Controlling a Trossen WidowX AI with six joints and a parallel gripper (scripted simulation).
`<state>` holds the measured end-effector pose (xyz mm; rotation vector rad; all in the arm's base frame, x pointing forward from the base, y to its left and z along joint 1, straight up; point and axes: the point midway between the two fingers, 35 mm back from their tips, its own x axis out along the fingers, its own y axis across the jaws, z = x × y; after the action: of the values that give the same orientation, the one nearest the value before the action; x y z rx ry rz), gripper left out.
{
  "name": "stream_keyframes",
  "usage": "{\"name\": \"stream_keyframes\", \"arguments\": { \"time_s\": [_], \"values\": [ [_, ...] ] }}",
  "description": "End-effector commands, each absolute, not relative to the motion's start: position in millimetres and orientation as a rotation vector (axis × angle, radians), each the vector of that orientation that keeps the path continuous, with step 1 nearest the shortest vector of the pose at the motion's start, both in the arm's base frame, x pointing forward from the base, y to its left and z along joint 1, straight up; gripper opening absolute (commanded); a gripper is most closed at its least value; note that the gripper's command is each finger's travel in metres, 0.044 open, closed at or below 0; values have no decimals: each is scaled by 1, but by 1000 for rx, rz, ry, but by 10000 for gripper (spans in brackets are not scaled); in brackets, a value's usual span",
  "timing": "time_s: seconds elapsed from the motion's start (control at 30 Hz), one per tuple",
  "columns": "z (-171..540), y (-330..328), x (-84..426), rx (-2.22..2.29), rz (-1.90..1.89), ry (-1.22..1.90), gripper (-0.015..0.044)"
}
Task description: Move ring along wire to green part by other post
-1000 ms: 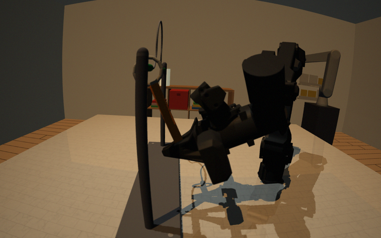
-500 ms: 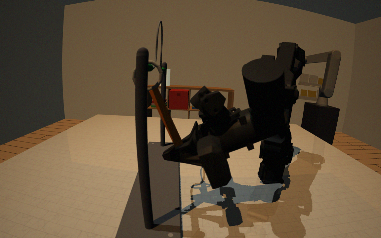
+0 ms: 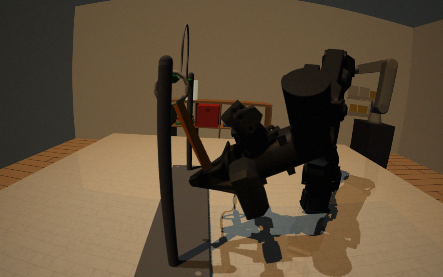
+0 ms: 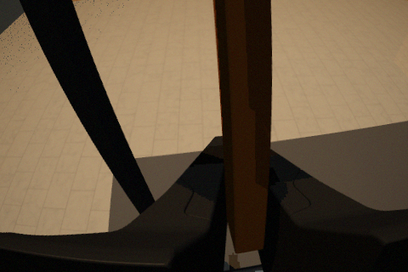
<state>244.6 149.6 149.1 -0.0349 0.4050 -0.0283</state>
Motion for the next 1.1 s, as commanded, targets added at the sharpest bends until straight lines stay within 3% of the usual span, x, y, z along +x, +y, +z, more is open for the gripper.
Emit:
{"name": "stream_keyframes", "arguments": {
  "time_s": [0.0, 0.17, 0.7, 1.07],
  "values": [
    [149, 150, 245, -35, -28, 405, 34],
    [149, 150, 243, -34, -29, 406, 160],
    [166, 151, 200, -32, -33, 410, 160],
    [167, 151, 198, -32, -32, 408, 160]
  ]
}}
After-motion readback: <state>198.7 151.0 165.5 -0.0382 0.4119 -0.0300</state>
